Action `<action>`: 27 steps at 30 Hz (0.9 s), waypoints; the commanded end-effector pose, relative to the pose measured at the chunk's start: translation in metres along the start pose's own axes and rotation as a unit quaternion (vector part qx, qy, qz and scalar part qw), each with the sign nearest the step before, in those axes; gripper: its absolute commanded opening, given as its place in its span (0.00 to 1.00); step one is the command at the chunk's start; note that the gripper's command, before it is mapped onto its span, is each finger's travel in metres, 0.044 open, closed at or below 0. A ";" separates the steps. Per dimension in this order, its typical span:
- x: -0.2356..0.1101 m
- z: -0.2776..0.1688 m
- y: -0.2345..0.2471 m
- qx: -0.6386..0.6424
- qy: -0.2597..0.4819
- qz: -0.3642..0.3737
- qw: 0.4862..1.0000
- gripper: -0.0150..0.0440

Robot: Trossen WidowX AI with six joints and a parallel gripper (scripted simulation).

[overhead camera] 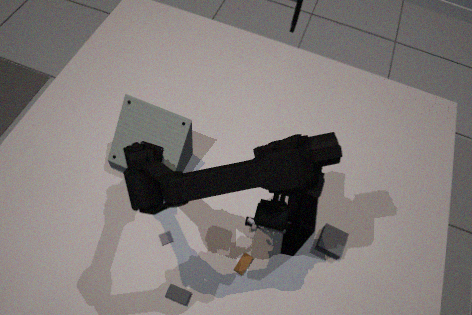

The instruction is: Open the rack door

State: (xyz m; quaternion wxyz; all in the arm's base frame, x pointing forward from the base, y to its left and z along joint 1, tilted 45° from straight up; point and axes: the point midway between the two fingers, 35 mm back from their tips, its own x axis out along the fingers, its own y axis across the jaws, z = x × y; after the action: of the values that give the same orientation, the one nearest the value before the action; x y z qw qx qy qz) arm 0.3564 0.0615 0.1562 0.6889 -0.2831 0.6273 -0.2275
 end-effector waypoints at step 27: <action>0.049 -0.003 -0.002 -0.027 0.058 -0.009 0.998 0.74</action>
State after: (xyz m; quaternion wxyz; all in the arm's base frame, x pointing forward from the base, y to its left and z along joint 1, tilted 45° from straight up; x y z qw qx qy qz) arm 0.3597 0.0314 0.1264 0.6487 -0.2926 0.6625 -0.2337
